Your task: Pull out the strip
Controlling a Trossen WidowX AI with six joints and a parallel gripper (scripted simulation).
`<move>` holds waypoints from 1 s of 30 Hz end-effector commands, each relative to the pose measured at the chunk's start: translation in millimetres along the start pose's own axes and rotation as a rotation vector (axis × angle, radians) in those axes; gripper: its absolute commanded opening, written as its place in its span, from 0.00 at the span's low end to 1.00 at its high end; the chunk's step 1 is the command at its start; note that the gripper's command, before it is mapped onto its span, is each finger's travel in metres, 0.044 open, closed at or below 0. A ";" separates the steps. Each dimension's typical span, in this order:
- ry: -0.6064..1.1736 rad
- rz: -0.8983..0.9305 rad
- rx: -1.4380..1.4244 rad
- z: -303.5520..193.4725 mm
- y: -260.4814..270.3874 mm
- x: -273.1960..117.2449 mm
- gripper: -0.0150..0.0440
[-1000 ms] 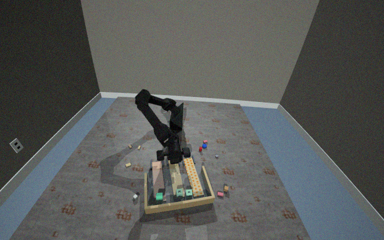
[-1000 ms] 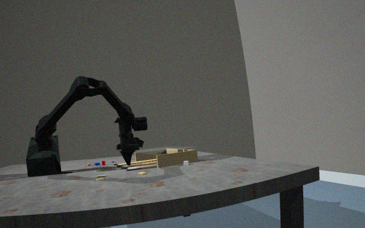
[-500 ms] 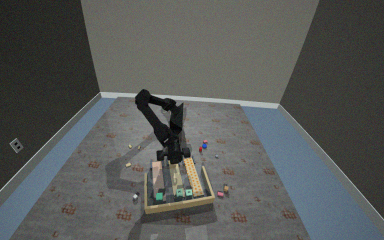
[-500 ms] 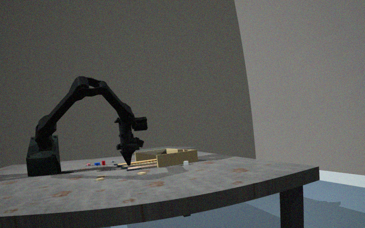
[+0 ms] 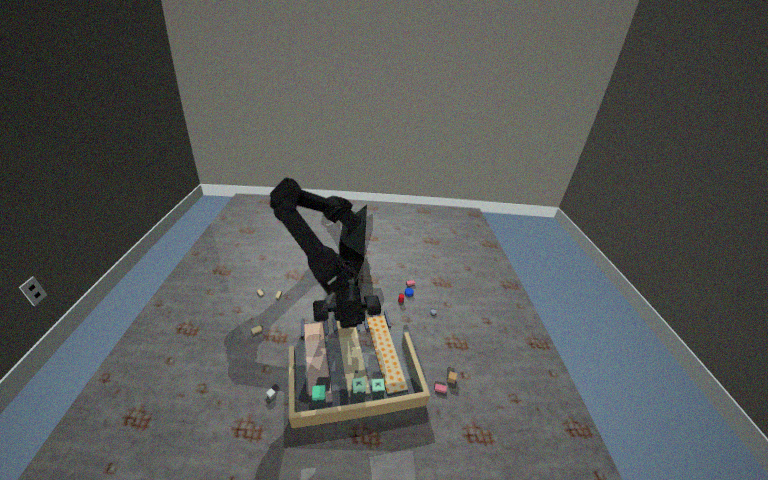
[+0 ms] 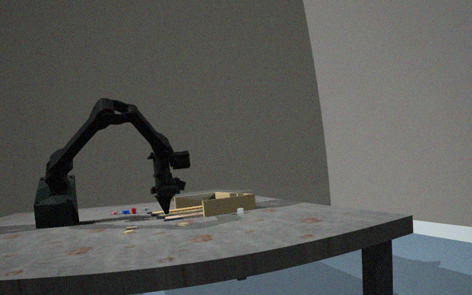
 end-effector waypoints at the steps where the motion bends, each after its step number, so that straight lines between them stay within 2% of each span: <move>1: 0.012 0.000 -0.005 -9.2 -1.3 2.9 0.25; 30: 0.014 -0.001 -0.007 -52.7 -3.2 3.7 0.25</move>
Point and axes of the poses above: the point midway between the two fingers, 35 mm back from their tips, its own x axis out along the fingers, its own y axis across the jaws, z = x × y, the point moved 8 cm from there along -x, back along the fingers, and after that the axes turned 4 degrees about x, right-handed, at the moved point
